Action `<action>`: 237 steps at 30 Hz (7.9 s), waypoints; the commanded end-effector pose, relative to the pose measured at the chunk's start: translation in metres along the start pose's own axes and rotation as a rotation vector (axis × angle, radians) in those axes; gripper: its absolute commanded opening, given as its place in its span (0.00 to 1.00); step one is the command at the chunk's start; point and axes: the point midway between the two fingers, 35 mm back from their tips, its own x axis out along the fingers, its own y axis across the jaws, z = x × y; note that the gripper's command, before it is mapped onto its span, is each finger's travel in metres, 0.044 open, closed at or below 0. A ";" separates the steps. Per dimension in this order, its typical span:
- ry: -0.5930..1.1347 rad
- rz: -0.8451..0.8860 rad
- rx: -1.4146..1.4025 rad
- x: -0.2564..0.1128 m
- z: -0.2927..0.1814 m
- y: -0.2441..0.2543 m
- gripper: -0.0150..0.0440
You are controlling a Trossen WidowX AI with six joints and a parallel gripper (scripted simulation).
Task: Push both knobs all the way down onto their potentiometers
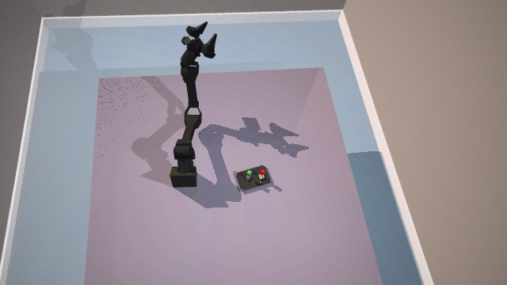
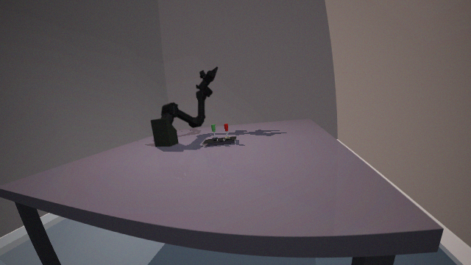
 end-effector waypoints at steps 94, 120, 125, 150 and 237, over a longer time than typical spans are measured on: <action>1.745 -0.927 -0.059 -0.151 -0.075 -0.568 0.25; 2.327 -0.521 0.197 -0.268 -0.141 -0.553 0.25; 2.327 -0.520 0.198 -0.281 -0.153 -0.553 0.25; 2.326 -0.520 0.199 -0.295 -0.167 -0.553 0.25; 2.326 -0.519 0.200 -0.317 -0.188 -0.553 0.25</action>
